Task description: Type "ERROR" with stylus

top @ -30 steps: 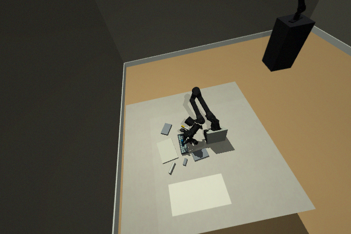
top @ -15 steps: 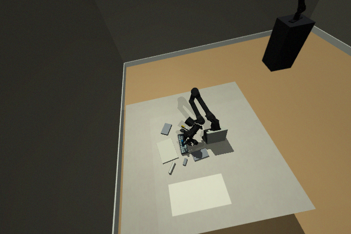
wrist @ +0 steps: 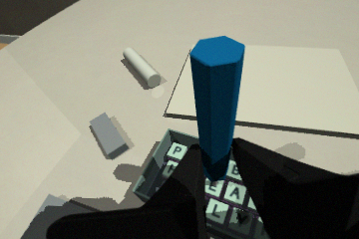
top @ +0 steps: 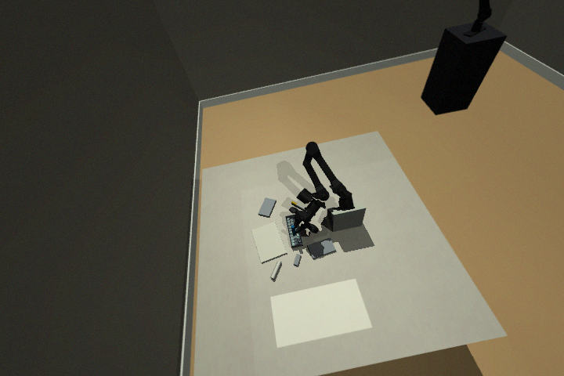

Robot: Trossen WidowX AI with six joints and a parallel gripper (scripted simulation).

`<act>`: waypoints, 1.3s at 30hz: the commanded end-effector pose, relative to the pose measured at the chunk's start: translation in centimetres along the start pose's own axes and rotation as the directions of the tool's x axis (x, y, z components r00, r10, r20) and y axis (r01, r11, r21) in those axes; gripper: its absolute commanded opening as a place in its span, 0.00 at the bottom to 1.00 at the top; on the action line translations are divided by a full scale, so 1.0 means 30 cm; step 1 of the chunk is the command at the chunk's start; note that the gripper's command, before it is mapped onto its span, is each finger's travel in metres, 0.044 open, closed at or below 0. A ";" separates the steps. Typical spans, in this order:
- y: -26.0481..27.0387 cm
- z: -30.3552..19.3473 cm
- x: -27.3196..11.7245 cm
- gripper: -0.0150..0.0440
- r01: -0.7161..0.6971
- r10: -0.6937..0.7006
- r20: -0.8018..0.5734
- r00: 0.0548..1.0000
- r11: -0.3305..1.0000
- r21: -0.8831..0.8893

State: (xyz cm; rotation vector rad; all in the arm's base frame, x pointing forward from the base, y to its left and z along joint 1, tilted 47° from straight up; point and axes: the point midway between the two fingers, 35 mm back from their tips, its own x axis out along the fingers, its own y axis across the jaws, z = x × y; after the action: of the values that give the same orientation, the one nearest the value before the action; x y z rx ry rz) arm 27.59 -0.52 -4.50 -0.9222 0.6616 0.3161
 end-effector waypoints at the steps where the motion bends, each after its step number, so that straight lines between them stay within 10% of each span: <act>1: 0.006 -0.002 0.000 0.39 -0.008 0.008 -0.002 1.000 1.000 -0.005; 28: 0.014 0.103 -0.057 0.40 -0.017 0.017 -0.002 1.000 1.000 -0.011; 39: -0.041 0.096 -0.063 0.25 -0.019 0.019 -0.005 1.000 1.000 -0.010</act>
State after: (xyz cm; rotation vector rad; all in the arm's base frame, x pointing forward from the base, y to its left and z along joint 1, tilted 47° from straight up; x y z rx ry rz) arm 27.30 1.65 -2.25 -0.9244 0.6906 0.3362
